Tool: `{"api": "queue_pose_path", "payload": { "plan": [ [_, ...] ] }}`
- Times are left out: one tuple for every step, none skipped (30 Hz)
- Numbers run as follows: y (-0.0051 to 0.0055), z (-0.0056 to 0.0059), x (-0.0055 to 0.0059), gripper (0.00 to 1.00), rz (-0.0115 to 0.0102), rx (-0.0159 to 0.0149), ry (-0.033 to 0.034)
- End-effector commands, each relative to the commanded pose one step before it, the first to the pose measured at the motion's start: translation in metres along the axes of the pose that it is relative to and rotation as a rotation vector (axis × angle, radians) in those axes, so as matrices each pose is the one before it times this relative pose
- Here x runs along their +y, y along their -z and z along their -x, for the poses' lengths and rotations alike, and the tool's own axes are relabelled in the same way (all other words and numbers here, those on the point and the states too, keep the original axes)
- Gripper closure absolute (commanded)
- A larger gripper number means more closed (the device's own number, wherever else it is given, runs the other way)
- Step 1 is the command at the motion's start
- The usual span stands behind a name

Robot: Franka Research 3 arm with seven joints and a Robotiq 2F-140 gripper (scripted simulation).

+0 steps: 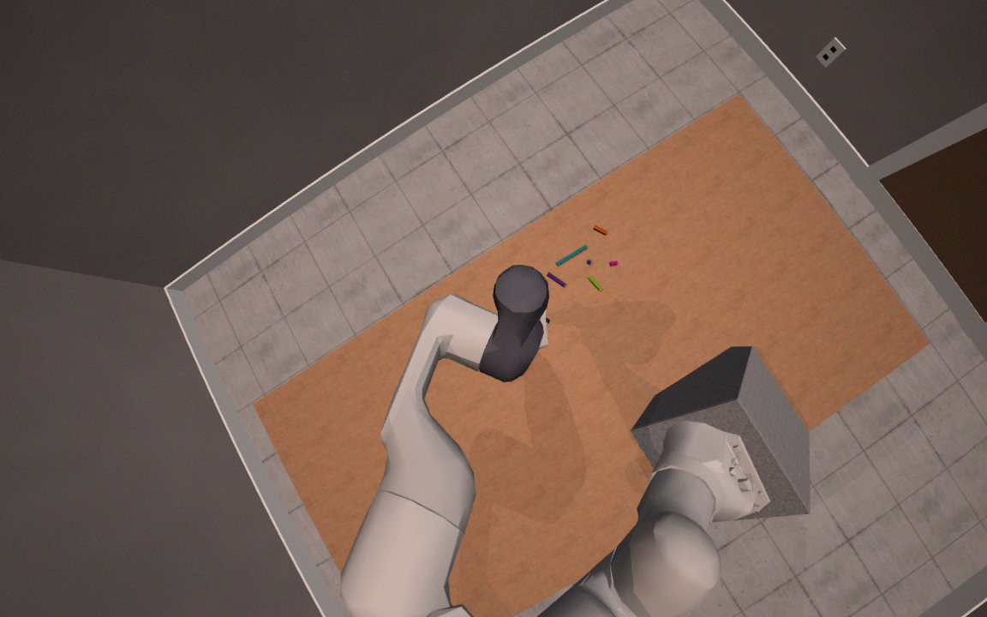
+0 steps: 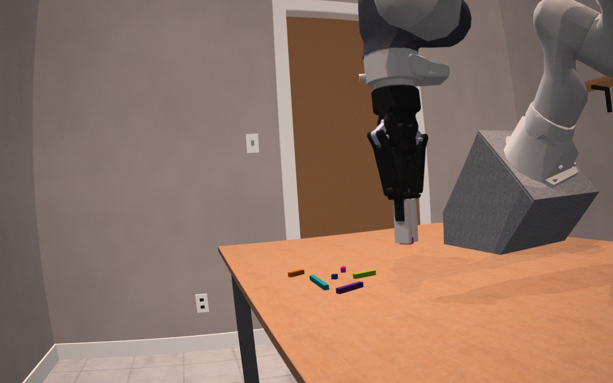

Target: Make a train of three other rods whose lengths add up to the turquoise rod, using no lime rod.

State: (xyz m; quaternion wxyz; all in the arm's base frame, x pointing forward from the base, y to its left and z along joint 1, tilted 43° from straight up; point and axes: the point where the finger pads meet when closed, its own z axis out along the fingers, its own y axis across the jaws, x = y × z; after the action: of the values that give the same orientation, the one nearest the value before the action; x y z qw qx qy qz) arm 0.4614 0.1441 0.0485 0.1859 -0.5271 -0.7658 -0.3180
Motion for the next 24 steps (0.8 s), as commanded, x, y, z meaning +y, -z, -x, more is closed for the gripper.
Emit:
{"api": "queue_pose_path", "payload": {
  "plan": [
    [0.00129, 0.00188, -0.00031, 0.97, -0.00575, -0.01052, -0.0794],
    [0.0, 0.0, 0.0, 0.97, 0.0, 0.0, 0.0],
    [0.0, 0.0, 0.0, 0.97, 0.0, 0.0, 0.0],
    [0.0, 0.0, 0.0, 0.97, 0.0, 0.0, 0.0],
    [0.0, 0.0, 0.0, 0.97, 0.0, 0.0, 0.0],
    [-0.00002, 0.0, 0.0, 0.97, 0.0, 0.0, 0.0],
    [-0.00013, 0.0, 0.0, 0.97, -0.00001, 0.0, -0.00001],
    [-0.00033, 0.0, 0.00001, 0.97, -0.00002, -0.00001, -0.00002],
    [-0.00061, -0.00001, 0.00001, 0.97, -0.00005, -0.00002, -0.00004],
    [-0.00094, -0.00001, 0.00001, 0.97, -0.00007, -0.00003, -0.00007],
    [-0.00132, -0.00001, 0.00001, 0.97, -0.00011, -0.00004, -0.0001],
    [-0.00172, -0.00002, 0.00001, 0.97, -0.00013, -0.00005, -0.00012],
    [0.0, 0.0, 0.0, 0.97, 0.0, 0.0, 0.0],
    [0.0, 0.0, 0.0, 0.97, 0.0, 0.0, 0.0],
    [-0.00212, -0.00002, 0.00003, 0.97, 0.00001, 0.00001, 0.00001],
    [-0.00254, -0.00003, 0.00001, 0.97, -0.00001, -0.00001, -0.00001],
    [-0.00291, -0.00003, 0.00004, 0.97, 0.00001, 0.00001, 0.00001],
    [-0.00328, -0.00003, 0.00003, 0.97, 0.0, 0.0, 0.0],
    [-0.00361, -0.00004, 0.00003, 0.97, -0.00001, 0.0, -0.00001],
    [-0.00388, -0.00004, 0.00004, 0.97, 0.0, 0.0, 0.00001],
    [-0.00412, -0.00004, 0.00004, 0.97, 0.0, 0.0, 0.0],
    [-0.0043, -0.00005, 0.00004, 0.97, 0.0, 0.0, 0.0],
    [-0.00443, -0.00005, 0.00004, 0.97, 0.0, 0.0, 0.0],
    [-0.00451, -0.00005, 0.00004, 0.97, 0.0, 0.0, 0.0]
  ]
}}
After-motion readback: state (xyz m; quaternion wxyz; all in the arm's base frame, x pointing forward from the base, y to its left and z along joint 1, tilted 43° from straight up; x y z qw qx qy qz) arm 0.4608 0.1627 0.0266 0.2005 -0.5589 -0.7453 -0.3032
